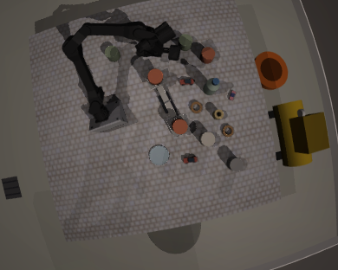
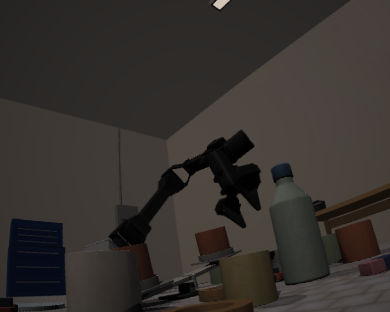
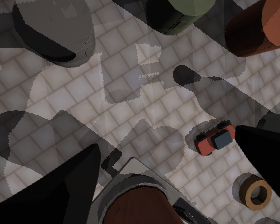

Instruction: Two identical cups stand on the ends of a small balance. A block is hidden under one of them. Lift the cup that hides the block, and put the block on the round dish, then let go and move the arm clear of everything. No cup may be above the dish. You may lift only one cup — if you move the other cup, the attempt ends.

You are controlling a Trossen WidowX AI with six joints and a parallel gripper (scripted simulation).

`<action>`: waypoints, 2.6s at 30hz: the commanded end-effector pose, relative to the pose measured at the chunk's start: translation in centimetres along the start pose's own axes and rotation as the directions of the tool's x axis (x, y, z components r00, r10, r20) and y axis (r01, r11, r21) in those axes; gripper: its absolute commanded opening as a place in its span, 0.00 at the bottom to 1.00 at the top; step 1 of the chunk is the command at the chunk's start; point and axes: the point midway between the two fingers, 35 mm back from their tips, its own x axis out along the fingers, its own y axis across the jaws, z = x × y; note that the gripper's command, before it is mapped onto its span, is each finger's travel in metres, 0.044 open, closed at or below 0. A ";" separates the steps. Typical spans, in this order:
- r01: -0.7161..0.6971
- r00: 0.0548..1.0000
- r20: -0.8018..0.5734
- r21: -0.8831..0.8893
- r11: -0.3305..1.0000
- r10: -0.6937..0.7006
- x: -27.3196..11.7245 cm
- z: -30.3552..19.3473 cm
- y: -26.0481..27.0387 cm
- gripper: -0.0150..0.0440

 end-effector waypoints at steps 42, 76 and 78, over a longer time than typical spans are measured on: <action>-0.005 0.918 0.222 0.836 0.549 -0.329 -13.5 -24.6 -0.2 1.00; 0.083 0.996 -0.058 0.898 -0.432 0.071 -6.7 -28.0 -10.7 1.00; 0.113 0.993 -0.080 0.871 -0.478 0.089 -6.0 -28.3 -11.3 1.00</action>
